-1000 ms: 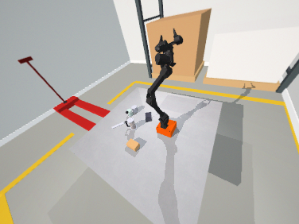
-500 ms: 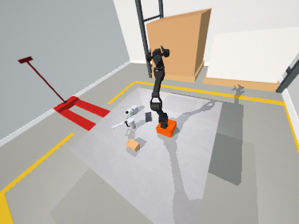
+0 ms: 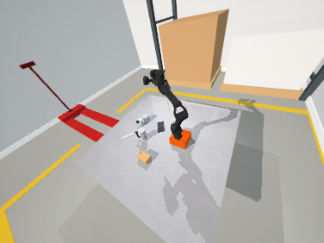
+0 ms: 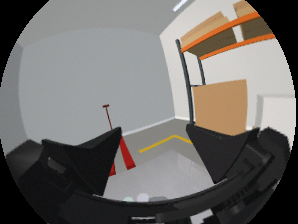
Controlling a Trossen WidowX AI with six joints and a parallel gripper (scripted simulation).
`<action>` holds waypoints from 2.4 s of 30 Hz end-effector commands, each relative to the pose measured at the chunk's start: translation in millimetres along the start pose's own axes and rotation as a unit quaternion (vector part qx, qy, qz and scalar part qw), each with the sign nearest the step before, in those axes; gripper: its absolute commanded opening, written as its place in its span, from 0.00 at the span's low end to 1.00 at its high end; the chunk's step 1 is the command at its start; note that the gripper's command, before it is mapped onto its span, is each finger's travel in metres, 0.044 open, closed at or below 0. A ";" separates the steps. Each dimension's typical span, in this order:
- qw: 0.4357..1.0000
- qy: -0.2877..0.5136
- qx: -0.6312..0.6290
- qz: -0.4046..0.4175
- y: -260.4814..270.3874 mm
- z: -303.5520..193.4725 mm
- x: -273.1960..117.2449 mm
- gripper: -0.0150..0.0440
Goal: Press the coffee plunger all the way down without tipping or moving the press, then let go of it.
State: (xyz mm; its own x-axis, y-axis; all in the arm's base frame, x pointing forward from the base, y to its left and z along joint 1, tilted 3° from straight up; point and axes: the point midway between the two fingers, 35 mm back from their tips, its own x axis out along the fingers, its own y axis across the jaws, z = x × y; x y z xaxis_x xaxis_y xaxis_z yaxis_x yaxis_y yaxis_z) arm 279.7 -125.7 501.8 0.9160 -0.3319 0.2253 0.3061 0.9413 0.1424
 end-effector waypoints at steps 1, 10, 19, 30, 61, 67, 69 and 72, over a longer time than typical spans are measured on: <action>0.997 0.061 0.004 0.050 39.0 -39.3 -5.0 1.00; 0.953 0.222 -0.030 0.204 140.7 -138.9 -59.9 1.00; 0.867 0.332 -0.126 0.350 199.9 -214.3 -152.3 1.00; 0.869 0.334 -0.126 0.343 192.1 -273.9 -160.8 1.00; 0.870 0.333 -0.126 0.342 212.0 -300.9 -137.9 1.00; 0.870 0.333 -0.126 0.342 212.0 -300.9 -137.9 0.73; 0.870 0.333 -0.126 0.342 212.0 -300.9 -137.9 0.64; 0.870 0.333 -0.126 0.342 212.0 -300.9 -137.9 0.51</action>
State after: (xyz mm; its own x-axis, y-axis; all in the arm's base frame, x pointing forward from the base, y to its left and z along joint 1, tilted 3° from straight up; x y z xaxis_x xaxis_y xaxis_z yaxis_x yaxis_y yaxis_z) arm 296.4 137.3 211.2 0.8296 0.3356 -0.4463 -0.3914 0.9195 -0.0360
